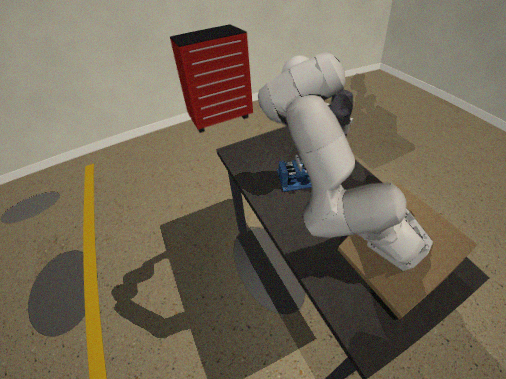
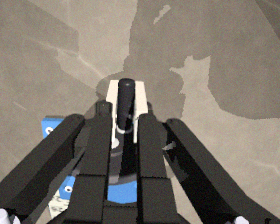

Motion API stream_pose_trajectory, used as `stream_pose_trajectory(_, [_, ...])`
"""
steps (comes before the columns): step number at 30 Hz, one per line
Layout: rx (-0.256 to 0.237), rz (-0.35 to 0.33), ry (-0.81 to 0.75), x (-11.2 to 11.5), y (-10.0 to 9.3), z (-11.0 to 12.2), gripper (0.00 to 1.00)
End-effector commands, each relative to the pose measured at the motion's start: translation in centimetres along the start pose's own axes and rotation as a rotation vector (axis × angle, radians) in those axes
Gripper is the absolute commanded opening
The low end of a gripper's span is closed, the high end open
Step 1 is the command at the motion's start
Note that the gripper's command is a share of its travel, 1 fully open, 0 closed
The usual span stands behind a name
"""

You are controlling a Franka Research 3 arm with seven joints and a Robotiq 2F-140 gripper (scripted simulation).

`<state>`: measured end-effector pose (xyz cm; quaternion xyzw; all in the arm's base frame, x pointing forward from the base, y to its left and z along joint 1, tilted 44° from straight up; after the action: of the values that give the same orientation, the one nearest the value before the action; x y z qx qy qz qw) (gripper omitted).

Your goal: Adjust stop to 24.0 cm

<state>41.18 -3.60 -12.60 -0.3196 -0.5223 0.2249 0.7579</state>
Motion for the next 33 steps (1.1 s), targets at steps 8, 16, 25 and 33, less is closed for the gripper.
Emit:
stream_pose_trajectory(8, [-0.001,-0.002,-0.005,-0.1,-1.4,1.4,0.04])
stream_pose_trajectory(16, [-0.001,-0.002,-0.005,-0.1,-2.7,1.7,0.04])
stream_pose_trajectory(25, [-0.001,-0.002,-0.005,-0.1,-5.0,0.7,0.04])
stream_pose_trajectory(33, [-0.001,-0.002,-0.005,-0.1,-5.6,-0.3,0.04])
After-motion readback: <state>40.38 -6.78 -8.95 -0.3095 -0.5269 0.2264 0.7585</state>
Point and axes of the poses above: the point where the finger pads meet when closed, its own y axis out along the fingers, its own z axis across the jaws, x = y × z, the point moved 2 cm from there along -y, back along the fingers
